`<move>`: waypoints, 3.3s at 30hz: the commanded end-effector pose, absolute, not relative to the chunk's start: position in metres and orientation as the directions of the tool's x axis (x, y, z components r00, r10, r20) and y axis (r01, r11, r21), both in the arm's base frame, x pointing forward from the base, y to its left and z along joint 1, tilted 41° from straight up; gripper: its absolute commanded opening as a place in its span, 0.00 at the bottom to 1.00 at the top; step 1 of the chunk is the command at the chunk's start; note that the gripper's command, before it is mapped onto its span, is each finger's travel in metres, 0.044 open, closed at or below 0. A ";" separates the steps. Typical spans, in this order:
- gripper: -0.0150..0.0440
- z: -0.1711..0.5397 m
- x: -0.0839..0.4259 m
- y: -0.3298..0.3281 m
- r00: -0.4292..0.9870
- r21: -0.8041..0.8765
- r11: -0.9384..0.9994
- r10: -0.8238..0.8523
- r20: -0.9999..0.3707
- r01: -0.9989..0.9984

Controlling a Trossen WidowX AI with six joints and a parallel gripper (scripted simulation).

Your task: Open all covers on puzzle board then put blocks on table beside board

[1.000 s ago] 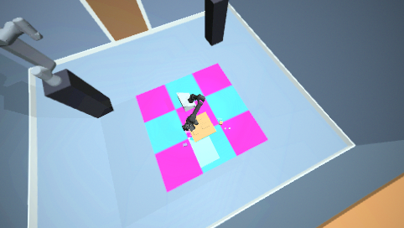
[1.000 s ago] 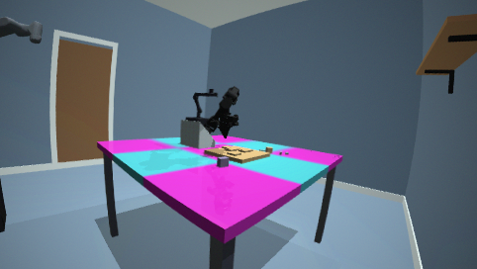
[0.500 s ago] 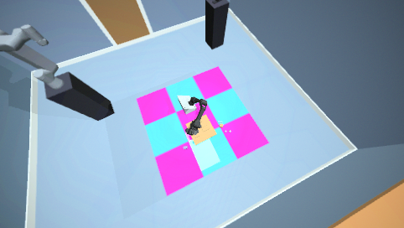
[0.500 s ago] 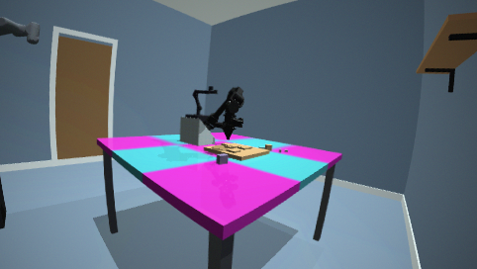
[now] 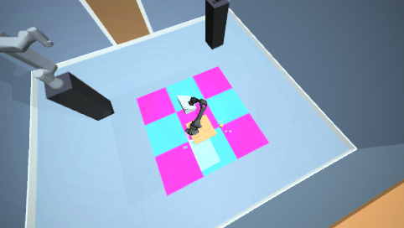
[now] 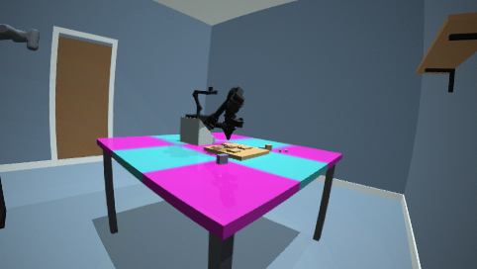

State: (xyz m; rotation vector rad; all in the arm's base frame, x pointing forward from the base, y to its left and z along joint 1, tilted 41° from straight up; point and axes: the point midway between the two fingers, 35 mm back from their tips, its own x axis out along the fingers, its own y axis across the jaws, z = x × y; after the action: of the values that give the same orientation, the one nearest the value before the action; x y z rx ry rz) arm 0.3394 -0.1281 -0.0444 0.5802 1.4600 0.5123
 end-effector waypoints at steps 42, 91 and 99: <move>0.25 -0.079 0.341 -0.101 0.050 0.645 0.763 0.644 -0.764 0.031; 0.25 -0.088 0.375 -0.096 0.052 0.646 0.763 0.644 -0.763 0.030; 0.25 -0.088 0.383 -0.097 0.052 0.646 0.763 0.644 -0.763 0.029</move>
State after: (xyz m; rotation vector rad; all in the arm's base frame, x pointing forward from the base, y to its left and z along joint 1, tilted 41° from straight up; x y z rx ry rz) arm 0.3801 -0.0972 -0.0870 0.5741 1.4608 0.5109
